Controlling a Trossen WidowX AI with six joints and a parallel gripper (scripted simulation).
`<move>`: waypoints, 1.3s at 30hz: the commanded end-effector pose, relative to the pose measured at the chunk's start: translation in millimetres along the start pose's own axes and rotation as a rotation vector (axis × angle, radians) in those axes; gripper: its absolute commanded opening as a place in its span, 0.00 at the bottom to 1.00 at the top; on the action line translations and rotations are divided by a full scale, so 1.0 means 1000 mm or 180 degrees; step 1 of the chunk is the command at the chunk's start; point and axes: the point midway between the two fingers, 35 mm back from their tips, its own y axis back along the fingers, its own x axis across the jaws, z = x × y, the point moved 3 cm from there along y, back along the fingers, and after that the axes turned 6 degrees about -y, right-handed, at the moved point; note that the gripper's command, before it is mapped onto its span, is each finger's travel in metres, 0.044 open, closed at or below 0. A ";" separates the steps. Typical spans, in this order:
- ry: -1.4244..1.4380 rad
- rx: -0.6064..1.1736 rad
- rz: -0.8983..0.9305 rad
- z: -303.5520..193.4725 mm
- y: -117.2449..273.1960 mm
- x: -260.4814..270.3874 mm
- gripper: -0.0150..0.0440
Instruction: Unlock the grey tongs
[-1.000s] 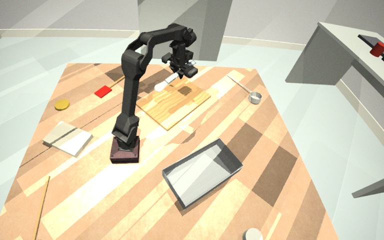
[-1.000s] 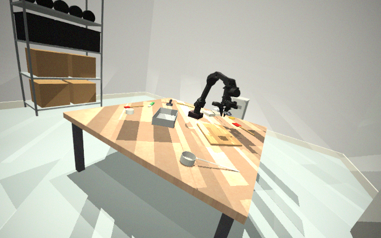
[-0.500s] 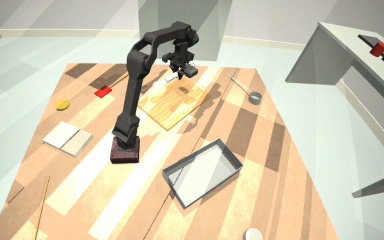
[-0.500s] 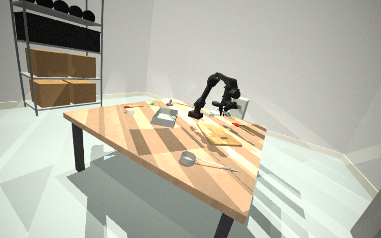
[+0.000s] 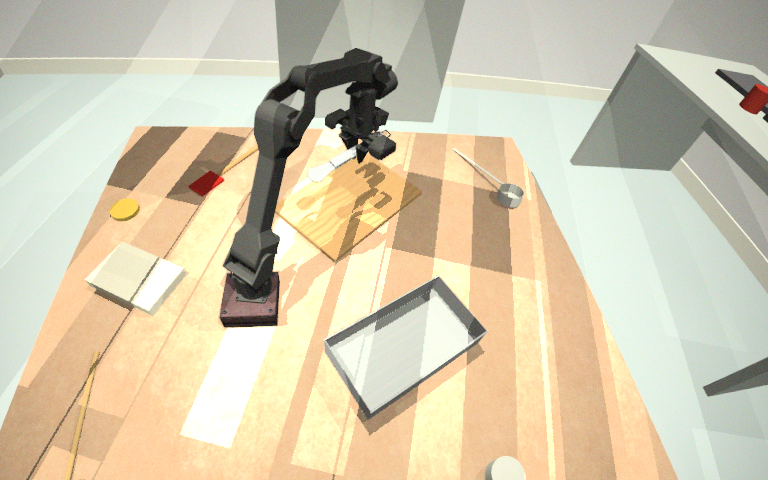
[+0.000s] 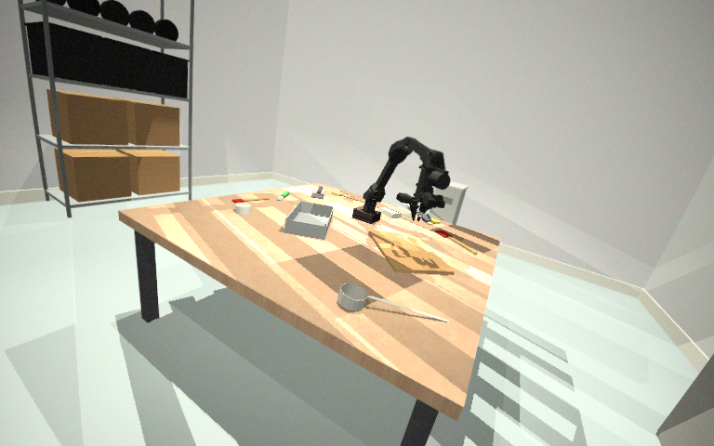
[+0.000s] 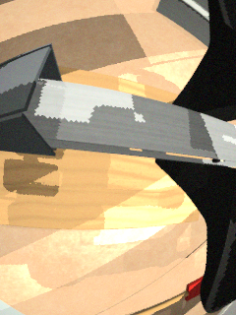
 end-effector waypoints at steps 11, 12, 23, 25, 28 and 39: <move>0.0001 0.0006 0.0017 0.002 -0.023 0.001 0.00; 0.0001 0.0006 0.0017 0.002 -0.025 0.001 0.00; 0.0001 0.0006 0.0017 0.003 -0.043 0.002 0.00; 0.0001 0.0006 0.0017 0.003 -0.046 0.002 0.00; 0.0001 0.0006 0.0017 0.002 -0.051 0.002 0.00; 0.0001 0.0006 0.0017 0.001 -0.069 0.001 0.00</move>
